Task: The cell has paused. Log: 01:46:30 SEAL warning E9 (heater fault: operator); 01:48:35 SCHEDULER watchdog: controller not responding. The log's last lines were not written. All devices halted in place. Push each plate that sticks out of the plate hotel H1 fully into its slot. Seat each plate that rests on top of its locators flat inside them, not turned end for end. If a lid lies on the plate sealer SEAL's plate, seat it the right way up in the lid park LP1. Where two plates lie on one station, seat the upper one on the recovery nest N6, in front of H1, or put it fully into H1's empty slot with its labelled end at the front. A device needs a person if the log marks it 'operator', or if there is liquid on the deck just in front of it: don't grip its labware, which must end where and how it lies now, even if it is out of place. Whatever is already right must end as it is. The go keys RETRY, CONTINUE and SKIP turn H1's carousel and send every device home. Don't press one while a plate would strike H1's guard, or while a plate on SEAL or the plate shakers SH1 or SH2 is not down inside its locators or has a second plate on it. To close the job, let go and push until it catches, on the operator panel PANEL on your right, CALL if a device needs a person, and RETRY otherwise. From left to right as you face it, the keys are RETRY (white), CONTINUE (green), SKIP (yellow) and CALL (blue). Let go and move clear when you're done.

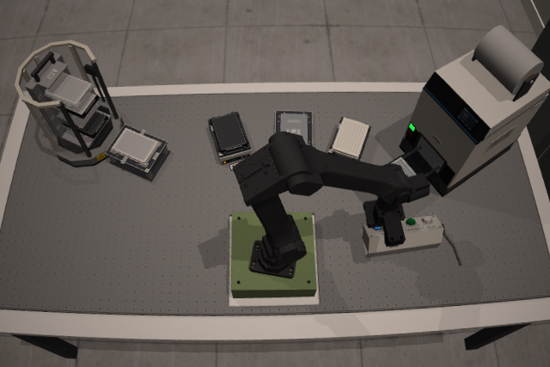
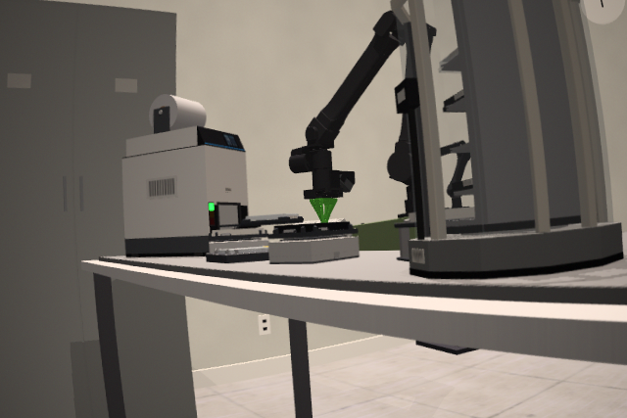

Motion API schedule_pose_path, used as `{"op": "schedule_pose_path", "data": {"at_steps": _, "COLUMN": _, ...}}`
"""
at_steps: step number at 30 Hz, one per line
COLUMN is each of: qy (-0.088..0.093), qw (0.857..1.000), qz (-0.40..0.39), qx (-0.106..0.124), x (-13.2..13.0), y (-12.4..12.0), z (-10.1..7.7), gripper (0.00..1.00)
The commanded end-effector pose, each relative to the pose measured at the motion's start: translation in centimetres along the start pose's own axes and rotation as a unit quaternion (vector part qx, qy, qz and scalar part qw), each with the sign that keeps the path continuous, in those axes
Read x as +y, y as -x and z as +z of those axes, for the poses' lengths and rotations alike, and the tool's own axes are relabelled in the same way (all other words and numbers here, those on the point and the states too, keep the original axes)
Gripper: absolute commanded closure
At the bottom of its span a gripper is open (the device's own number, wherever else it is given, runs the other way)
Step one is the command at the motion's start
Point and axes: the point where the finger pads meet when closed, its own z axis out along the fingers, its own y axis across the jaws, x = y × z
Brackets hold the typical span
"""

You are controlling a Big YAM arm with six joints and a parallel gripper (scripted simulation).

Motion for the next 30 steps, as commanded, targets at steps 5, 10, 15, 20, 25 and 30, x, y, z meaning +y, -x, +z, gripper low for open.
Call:
{"op": "schedule_pose_path", "data": {"at_steps": 5, "qy": 0.001, "qw": 1.000, "qz": 0.007, "qx": -0.001, "x": 2.1, "y": -0.5, "z": -1.0, "gripper": 1.00}}
{"op": "schedule_pose_path", "data": {"at_steps": 10, "qy": 0.003, "qw": 1.000, "qz": 0.002, "qx": 0.000, "x": 1.4, "y": -0.3, "z": -0.7, "gripper": 1.00}}
{"op": "schedule_pose_path", "data": {"at_steps": 15, "qy": 0.003, "qw": 1.000, "qz": 0.002, "qx": 0.000, "x": 1.4, "y": -0.3, "z": -0.7, "gripper": 1.00}}
{"op": "schedule_pose_path", "data": {"at_steps": 20, "qy": 0.017, "qw": 1.000, "qz": 0.007, "qx": 0.002, "x": 2.4, "y": -0.5, "z": -3.0, "gripper": 1.00}}
{"op": "schedule_pose_path", "data": {"at_steps": 25, "qy": 0.017, "qw": 1.000, "qz": 0.007, "qx": 0.002, "x": 2.4, "y": -0.5, "z": -3.6, "gripper": 1.00}}
{"op": "schedule_pose_path", "data": {"at_steps": 30, "qy": 0.018, "qw": 1.000, "qz": 0.007, "qx": 0.002, "x": 2.4, "y": -0.5, "z": -4.7, "gripper": 1.00}}
